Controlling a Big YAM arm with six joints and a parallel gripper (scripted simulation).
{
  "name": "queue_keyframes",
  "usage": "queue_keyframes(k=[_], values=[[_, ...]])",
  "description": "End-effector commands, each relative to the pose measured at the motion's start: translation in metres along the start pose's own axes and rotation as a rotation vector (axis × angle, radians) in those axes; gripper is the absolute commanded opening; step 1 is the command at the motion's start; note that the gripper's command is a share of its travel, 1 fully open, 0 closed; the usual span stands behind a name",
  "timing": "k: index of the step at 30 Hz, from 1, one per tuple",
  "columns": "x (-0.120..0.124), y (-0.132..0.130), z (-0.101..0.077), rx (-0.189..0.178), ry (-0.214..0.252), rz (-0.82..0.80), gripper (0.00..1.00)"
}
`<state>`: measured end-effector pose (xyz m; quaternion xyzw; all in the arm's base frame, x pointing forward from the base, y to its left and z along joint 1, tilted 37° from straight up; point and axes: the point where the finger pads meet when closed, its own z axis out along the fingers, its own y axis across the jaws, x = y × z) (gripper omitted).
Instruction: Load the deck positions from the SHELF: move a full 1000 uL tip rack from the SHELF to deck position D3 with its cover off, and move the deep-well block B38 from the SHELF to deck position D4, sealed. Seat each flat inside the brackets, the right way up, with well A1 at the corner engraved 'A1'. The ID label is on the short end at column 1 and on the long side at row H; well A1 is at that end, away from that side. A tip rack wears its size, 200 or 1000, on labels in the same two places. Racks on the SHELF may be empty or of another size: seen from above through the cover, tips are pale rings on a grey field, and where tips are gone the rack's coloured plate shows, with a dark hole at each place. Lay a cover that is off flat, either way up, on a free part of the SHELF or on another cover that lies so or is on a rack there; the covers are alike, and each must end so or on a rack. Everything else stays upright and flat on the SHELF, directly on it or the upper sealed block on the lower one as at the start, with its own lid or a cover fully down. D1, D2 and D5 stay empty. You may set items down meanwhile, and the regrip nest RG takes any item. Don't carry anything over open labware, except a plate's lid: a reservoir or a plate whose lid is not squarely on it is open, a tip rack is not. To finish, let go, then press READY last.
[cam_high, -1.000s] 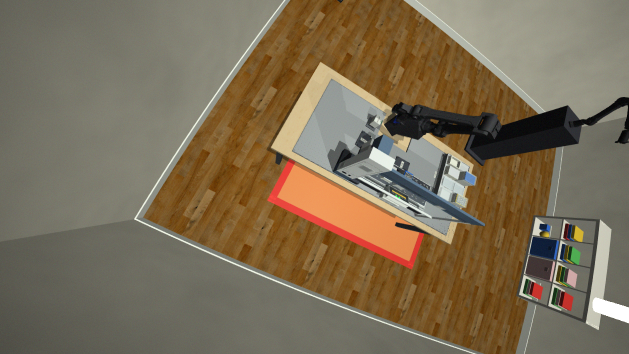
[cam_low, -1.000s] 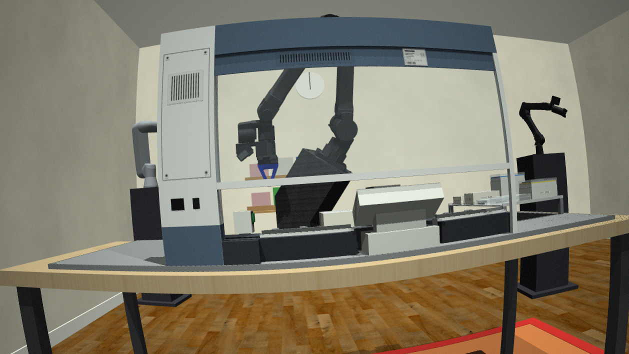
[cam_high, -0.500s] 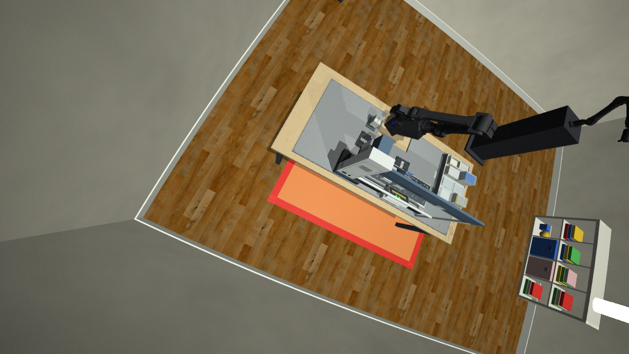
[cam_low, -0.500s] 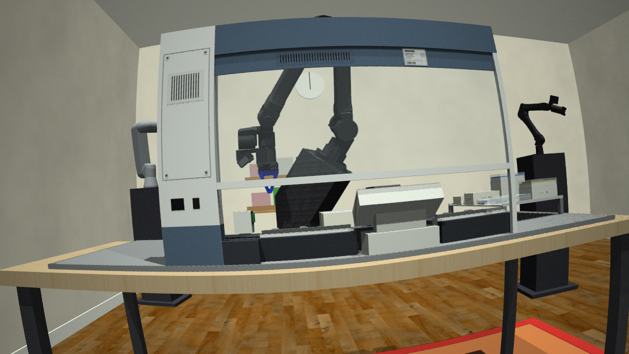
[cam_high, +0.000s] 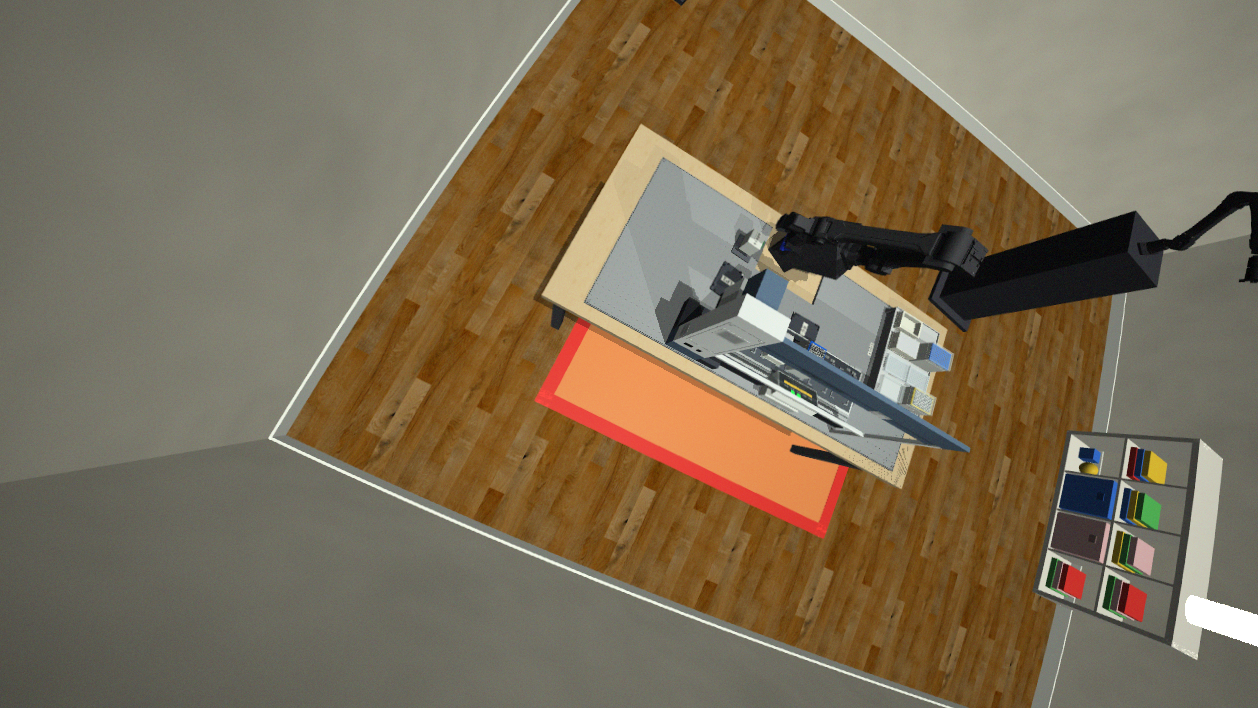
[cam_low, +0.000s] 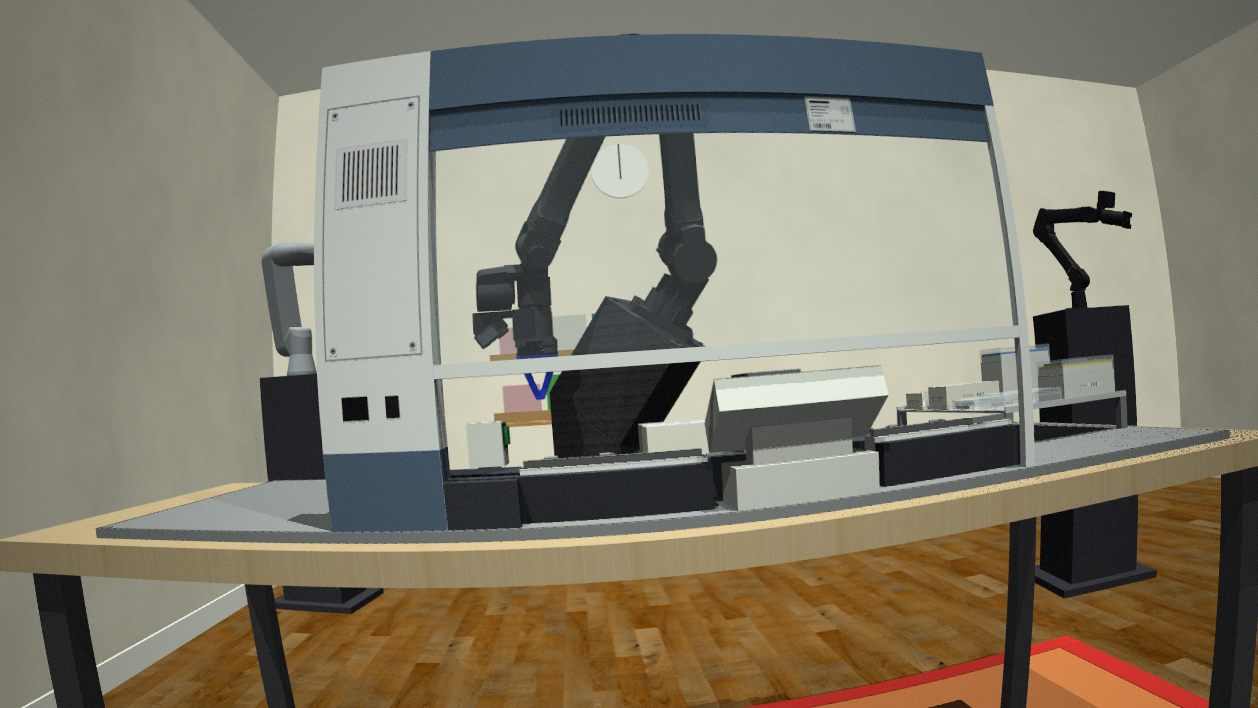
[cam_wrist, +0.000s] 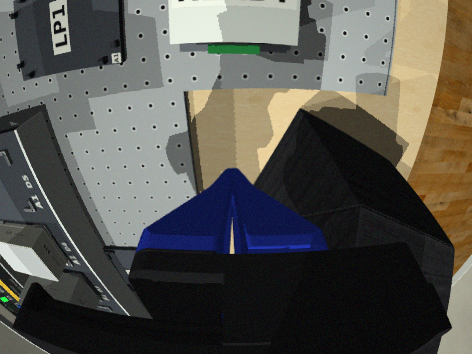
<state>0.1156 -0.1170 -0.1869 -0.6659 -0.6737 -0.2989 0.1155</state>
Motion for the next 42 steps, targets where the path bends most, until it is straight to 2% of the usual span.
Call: queue_keyframes(k=[1, 42], values=[[0.000, 0.001, 0.008, 0.004, -0.001, 0.007, 0.00], [-0.005, 0.003, 0.066, 0.000, -0.008, 0.001, 0.00]])
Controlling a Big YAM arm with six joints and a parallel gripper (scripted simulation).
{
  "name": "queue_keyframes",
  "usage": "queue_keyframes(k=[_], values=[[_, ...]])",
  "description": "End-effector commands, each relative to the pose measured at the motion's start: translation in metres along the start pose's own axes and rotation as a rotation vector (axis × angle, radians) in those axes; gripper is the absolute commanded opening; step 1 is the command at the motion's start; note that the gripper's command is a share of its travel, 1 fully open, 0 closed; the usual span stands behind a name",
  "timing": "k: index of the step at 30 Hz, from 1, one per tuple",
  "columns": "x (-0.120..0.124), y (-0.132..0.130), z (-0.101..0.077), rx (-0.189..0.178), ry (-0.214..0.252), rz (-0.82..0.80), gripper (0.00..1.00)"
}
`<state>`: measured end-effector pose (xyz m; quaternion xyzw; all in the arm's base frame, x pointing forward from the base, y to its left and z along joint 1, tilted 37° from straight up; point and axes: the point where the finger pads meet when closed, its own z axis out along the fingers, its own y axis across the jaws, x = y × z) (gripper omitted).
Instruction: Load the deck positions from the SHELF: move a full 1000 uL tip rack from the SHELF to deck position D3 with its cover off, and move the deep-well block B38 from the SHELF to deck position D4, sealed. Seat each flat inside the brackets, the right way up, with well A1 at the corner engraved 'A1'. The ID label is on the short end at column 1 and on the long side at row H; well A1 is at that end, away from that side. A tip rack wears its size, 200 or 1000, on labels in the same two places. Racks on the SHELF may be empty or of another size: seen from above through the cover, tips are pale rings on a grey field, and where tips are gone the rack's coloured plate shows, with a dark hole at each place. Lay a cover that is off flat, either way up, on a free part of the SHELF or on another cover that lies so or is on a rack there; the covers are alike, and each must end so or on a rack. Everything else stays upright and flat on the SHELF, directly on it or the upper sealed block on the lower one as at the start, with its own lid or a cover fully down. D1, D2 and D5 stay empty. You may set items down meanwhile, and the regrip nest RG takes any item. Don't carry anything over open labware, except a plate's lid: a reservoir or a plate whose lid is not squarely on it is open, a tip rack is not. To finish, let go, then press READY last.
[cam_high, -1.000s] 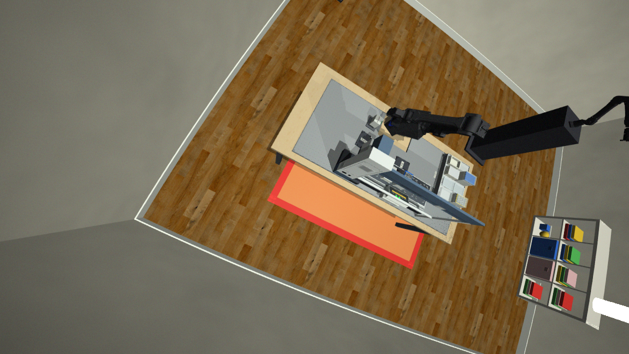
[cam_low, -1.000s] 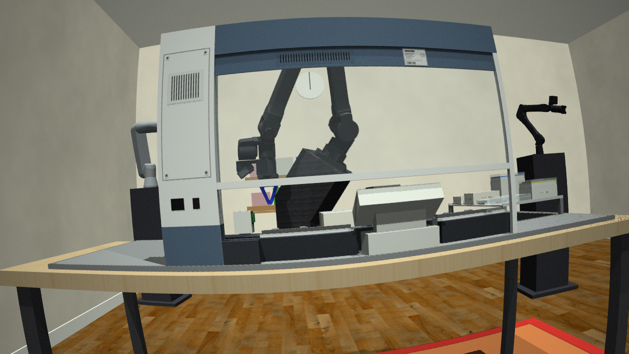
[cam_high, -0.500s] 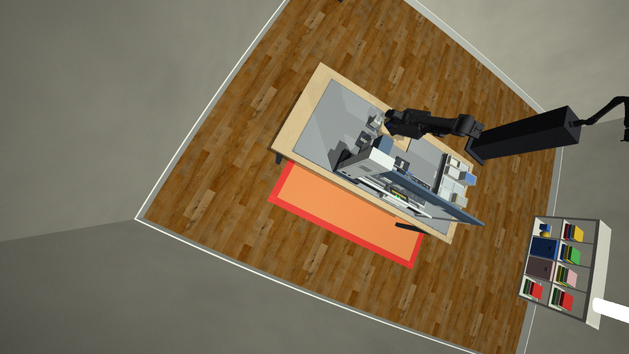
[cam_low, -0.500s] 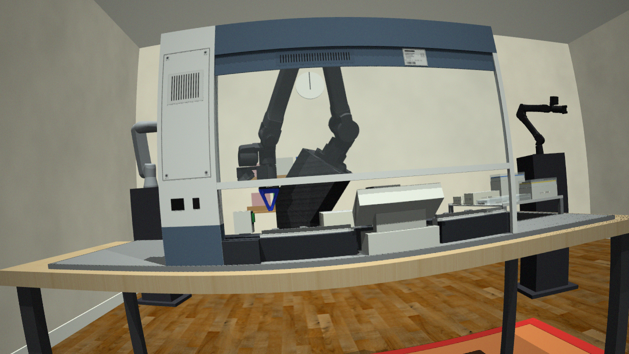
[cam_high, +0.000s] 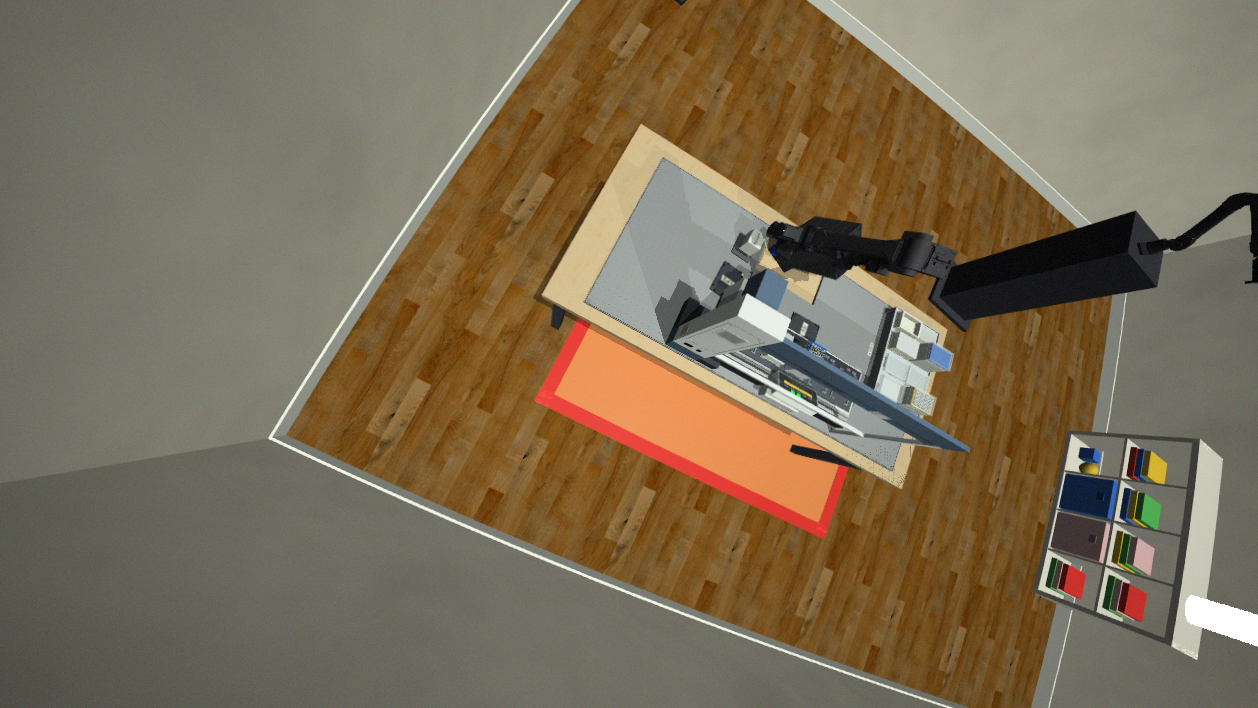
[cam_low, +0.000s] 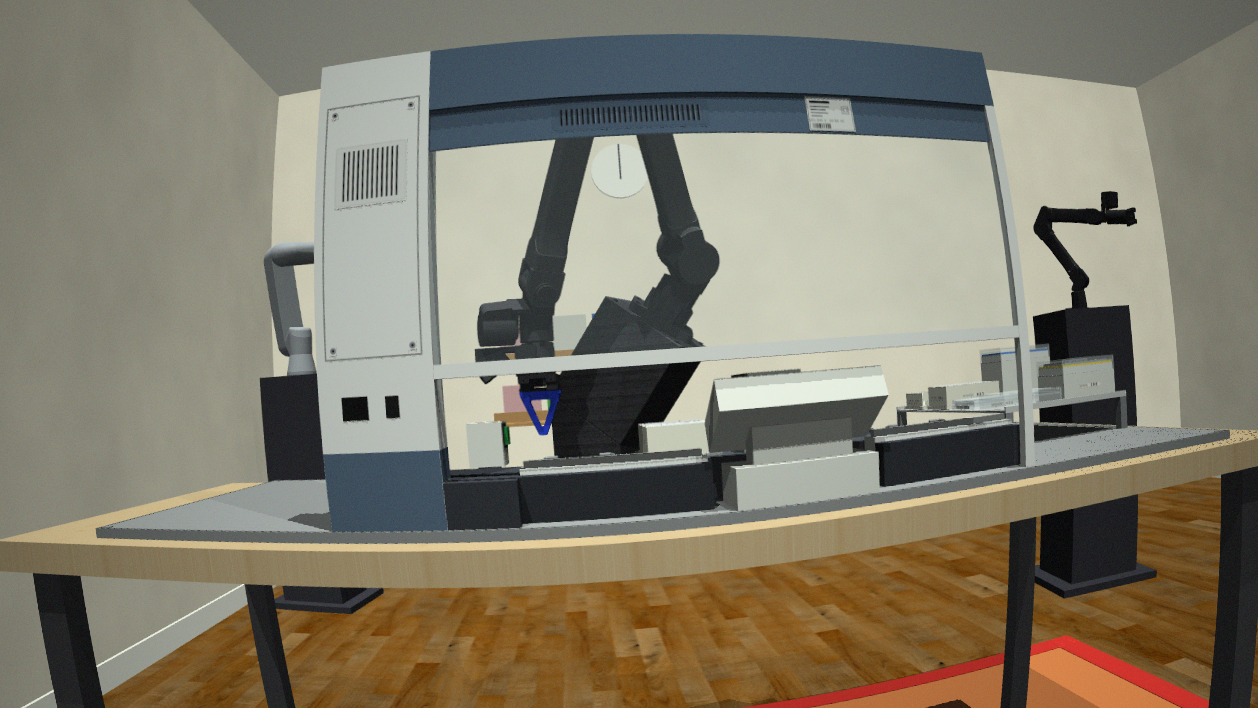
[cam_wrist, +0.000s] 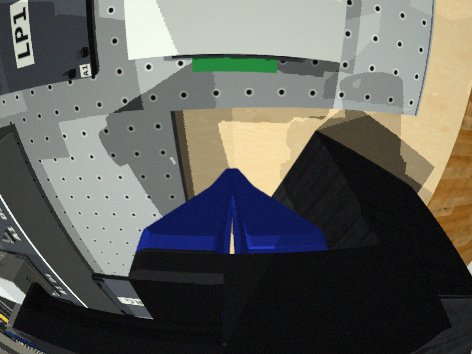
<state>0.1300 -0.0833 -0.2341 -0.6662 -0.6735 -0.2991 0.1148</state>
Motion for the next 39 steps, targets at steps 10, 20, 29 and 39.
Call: queue_keyframes(k=[10, 20, 29, 39], values=[[-0.005, 0.001, 0.007, 0.004, 0.006, 0.019, 0.00], [-0.022, -0.001, 0.005, -0.003, -0.001, 0.012, 0.00], [-0.036, -0.001, 0.004, -0.004, -0.003, 0.011, 0.00], [-0.049, 0.001, 0.006, 0.001, -0.006, -0.004, 0.00]])
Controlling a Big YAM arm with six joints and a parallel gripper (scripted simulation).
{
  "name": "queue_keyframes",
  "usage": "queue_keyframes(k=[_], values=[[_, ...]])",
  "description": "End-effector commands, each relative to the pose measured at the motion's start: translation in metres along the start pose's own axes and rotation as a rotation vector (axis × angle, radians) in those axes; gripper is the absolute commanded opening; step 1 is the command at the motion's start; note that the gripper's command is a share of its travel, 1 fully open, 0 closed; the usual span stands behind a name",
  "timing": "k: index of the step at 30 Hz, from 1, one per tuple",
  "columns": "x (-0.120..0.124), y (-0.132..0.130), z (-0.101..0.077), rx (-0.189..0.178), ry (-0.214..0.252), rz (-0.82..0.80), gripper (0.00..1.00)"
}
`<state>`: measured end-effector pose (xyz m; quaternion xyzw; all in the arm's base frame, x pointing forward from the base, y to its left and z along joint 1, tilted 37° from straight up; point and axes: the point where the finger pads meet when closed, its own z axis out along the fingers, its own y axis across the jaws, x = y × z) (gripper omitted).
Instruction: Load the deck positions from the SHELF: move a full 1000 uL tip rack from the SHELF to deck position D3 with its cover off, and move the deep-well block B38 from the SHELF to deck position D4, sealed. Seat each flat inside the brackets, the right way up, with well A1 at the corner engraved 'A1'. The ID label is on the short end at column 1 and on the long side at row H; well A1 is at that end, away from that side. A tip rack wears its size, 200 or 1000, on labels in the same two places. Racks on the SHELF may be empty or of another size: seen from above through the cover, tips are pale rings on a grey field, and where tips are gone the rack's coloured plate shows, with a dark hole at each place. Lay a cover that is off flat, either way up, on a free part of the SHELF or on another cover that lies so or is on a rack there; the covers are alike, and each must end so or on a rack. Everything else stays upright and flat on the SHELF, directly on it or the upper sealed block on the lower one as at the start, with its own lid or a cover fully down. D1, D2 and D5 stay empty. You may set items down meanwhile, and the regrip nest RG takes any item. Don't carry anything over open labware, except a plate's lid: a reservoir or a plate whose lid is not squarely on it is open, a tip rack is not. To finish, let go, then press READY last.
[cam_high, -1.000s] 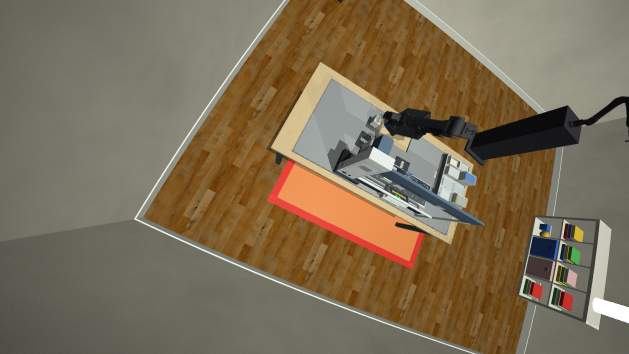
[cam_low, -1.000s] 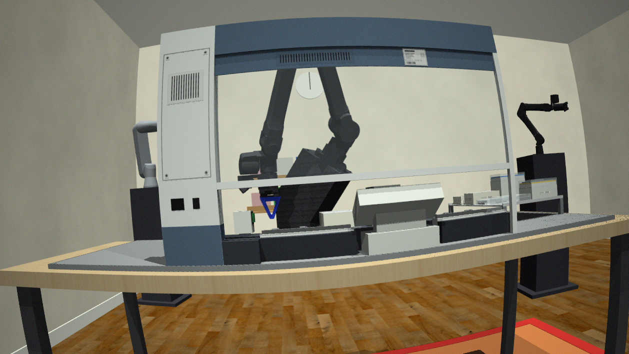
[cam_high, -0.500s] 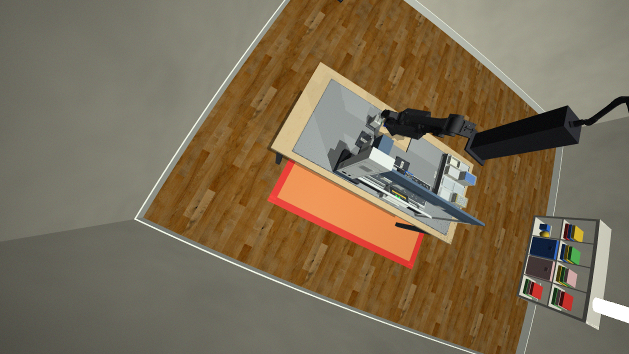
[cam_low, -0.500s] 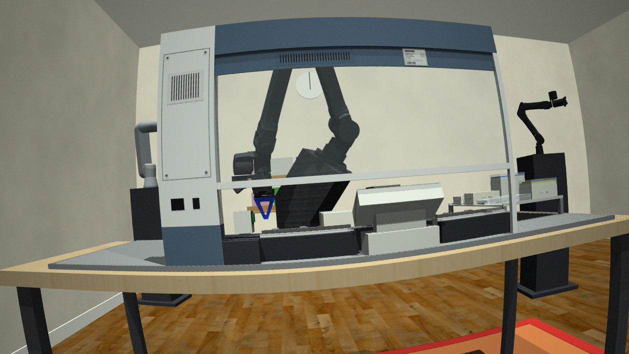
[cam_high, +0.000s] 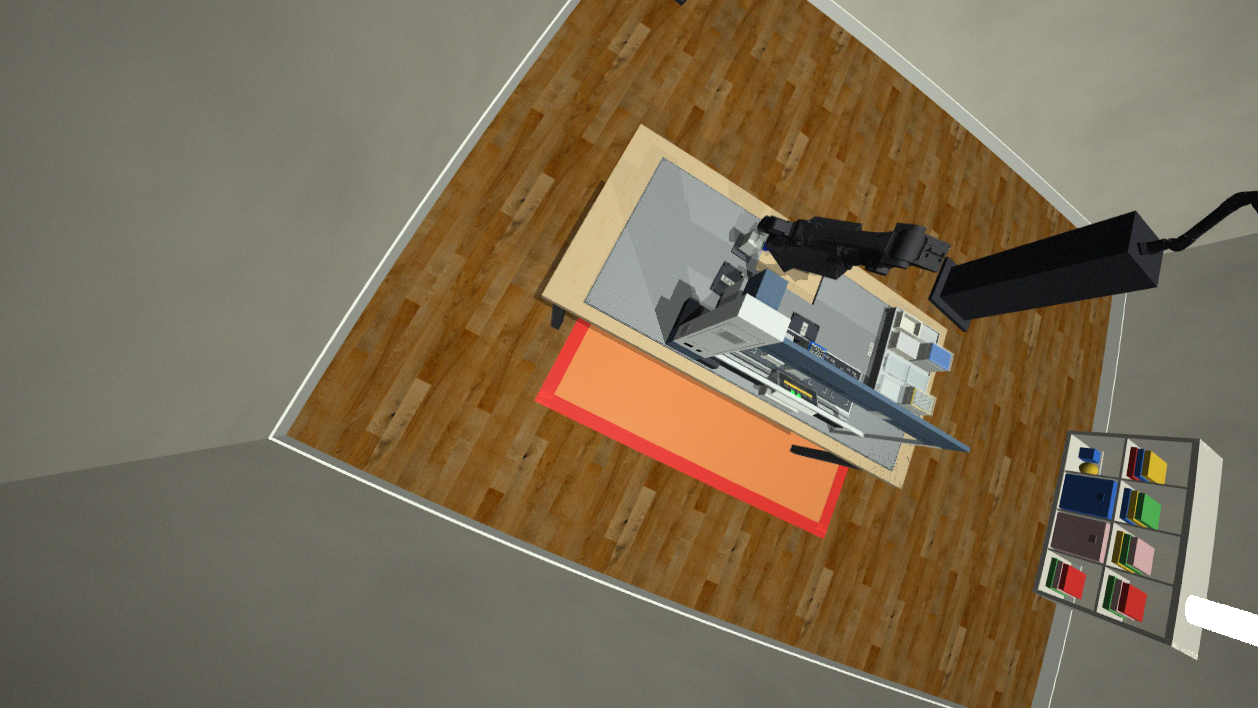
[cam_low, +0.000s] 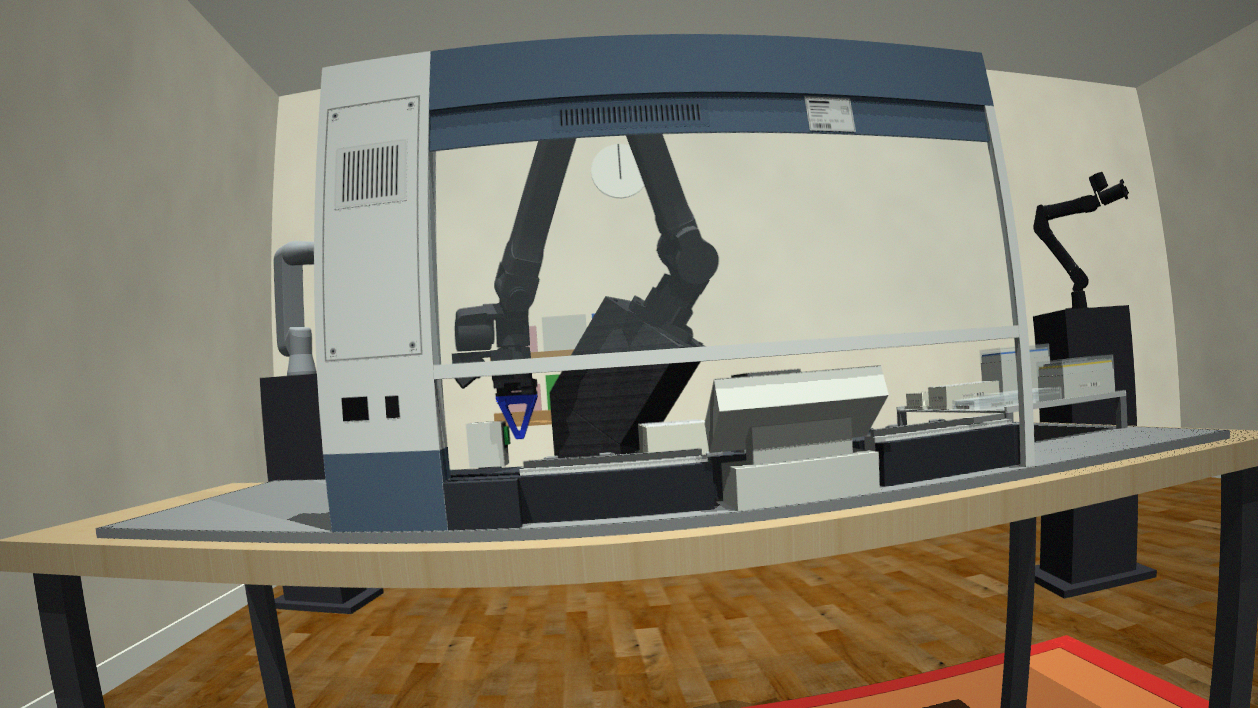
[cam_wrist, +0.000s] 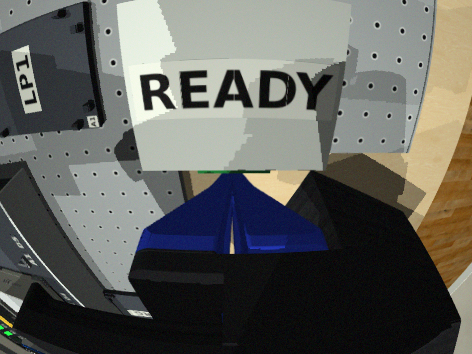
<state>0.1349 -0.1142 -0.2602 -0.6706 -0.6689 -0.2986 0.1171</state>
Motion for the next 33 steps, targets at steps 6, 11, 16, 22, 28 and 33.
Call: queue_keyframes(k=[6, 11, 16, 22, 28, 33], values=[[-0.011, 0.000, 0.000, -0.002, -0.007, -0.012, 0.00], [-0.010, -0.002, 0.000, -0.003, -0.004, -0.005, 0.00], [-0.014, -0.001, 0.000, -0.003, -0.009, -0.010, 0.00], [-0.017, -0.001, -0.001, -0.005, -0.010, -0.007, 0.00], [-0.018, -0.001, -0.001, -0.005, -0.011, -0.007, 0.00], [-0.020, -0.001, -0.001, -0.006, -0.012, -0.007, 0.00]])
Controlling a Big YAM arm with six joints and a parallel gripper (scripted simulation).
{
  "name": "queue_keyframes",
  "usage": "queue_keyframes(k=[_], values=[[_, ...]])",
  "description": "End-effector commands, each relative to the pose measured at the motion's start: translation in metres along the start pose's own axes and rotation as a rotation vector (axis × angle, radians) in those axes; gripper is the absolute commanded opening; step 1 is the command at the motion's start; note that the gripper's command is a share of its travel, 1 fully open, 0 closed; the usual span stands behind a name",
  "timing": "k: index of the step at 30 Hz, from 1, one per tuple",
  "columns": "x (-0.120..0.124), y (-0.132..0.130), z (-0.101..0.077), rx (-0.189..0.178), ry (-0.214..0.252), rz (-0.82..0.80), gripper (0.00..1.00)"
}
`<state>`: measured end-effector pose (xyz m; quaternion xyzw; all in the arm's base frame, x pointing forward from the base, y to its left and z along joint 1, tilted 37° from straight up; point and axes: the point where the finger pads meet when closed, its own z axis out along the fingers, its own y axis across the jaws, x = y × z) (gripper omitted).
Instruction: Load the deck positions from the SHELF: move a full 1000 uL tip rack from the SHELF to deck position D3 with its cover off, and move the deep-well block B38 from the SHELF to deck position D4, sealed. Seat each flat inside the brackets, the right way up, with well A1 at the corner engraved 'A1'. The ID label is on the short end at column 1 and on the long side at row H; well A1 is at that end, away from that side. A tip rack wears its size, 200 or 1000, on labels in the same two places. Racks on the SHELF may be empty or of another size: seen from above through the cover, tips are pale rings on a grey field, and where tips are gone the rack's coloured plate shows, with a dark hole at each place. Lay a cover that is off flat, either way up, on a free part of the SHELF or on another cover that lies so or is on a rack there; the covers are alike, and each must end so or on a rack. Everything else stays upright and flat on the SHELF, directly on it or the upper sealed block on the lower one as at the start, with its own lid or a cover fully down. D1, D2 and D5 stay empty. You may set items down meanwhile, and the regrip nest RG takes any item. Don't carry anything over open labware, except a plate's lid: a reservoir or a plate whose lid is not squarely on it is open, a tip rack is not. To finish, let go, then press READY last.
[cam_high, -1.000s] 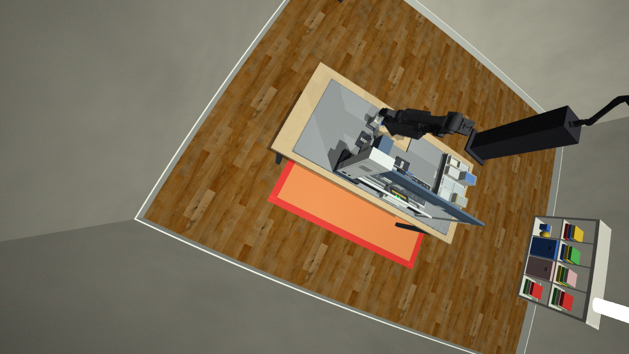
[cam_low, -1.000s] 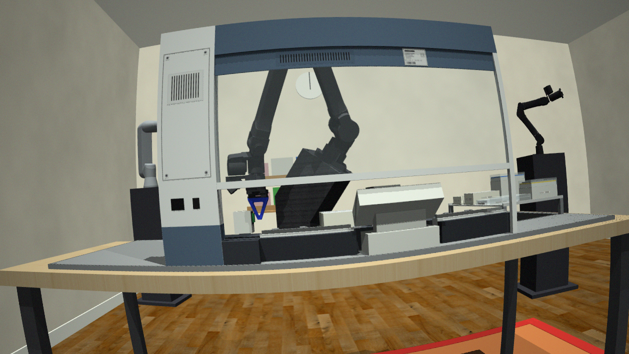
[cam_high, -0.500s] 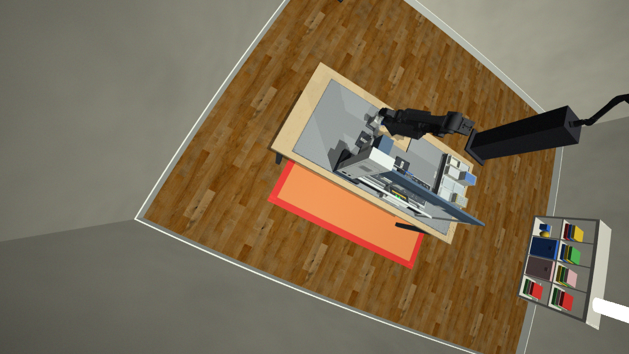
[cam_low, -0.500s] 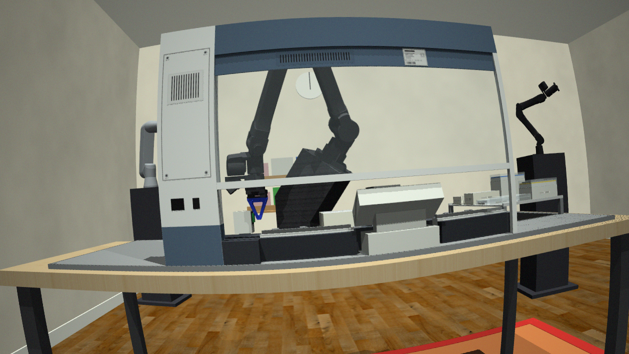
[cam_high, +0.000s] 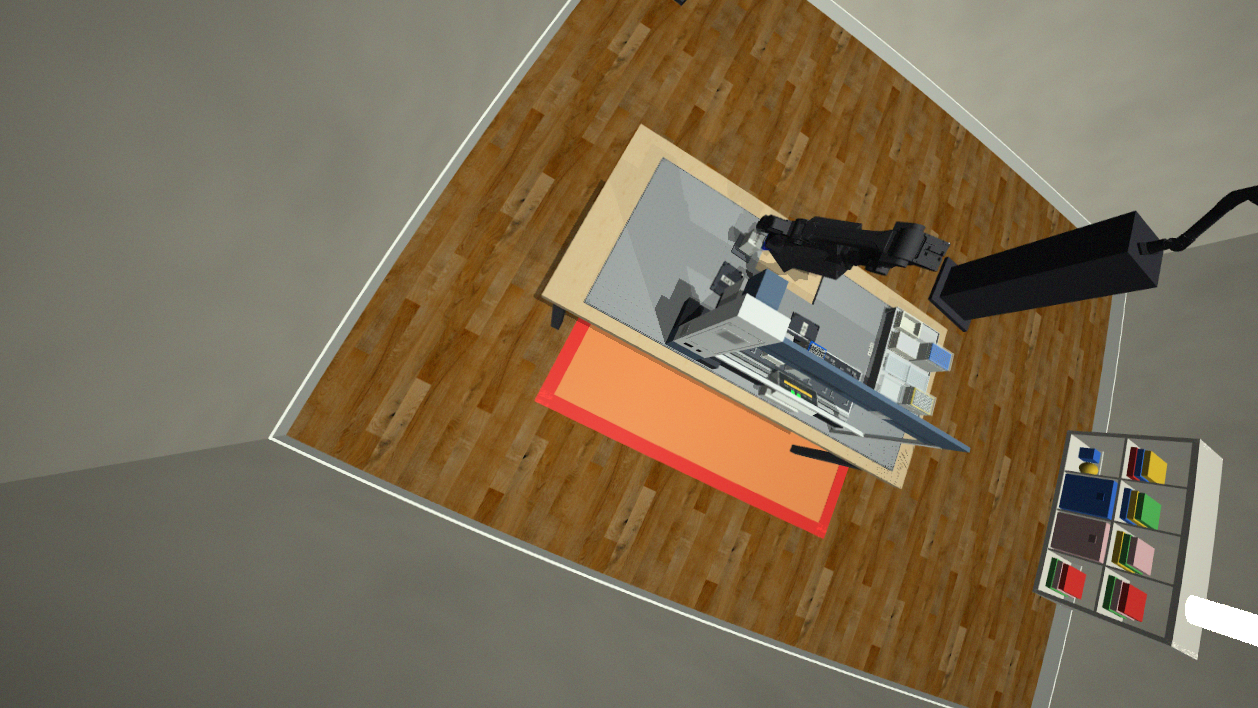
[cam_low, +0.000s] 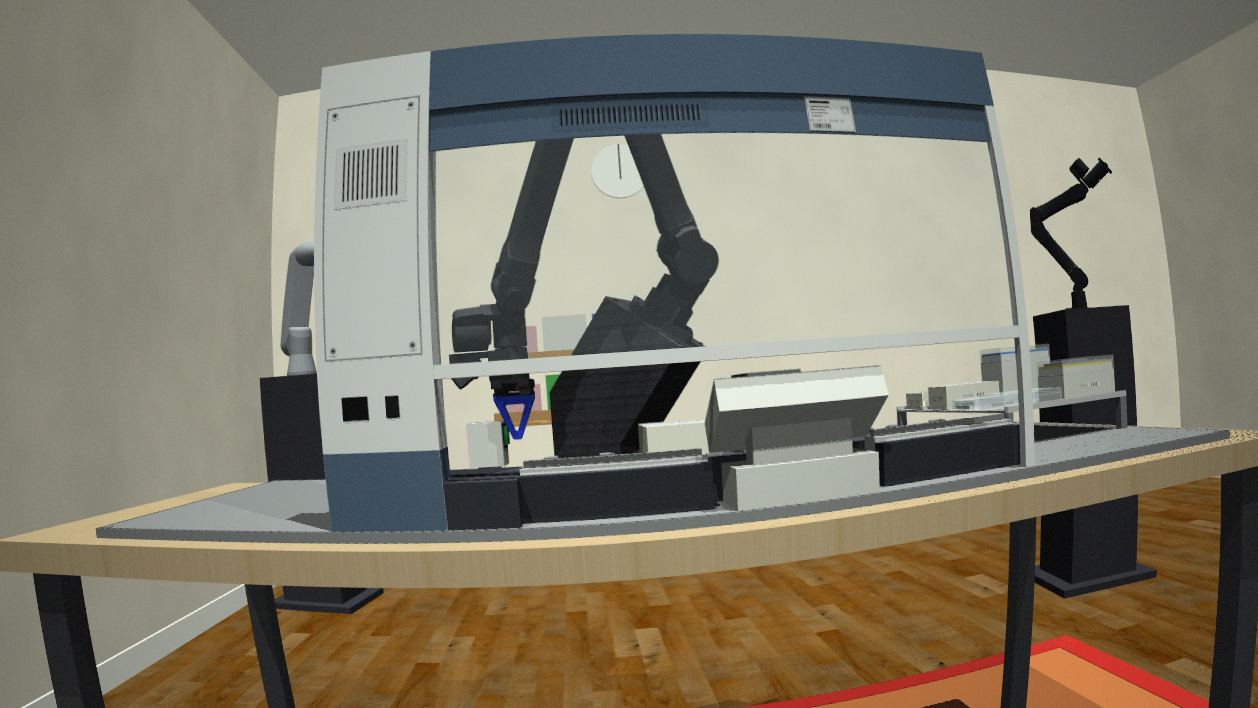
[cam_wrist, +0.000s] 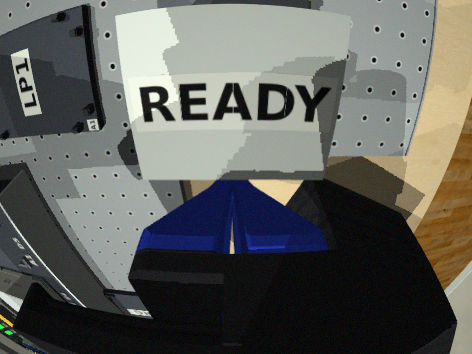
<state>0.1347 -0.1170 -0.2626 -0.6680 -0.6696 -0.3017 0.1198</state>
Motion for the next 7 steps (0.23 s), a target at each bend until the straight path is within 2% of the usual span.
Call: queue_keyframes(k=[1, 7], values=[[-0.0173, -0.0005, -0.0012, -0.007, -0.022, -0.003, 0.00], [-0.0195, -0.0003, -0.0012, -0.007, -0.023, -0.004, 0.00]])
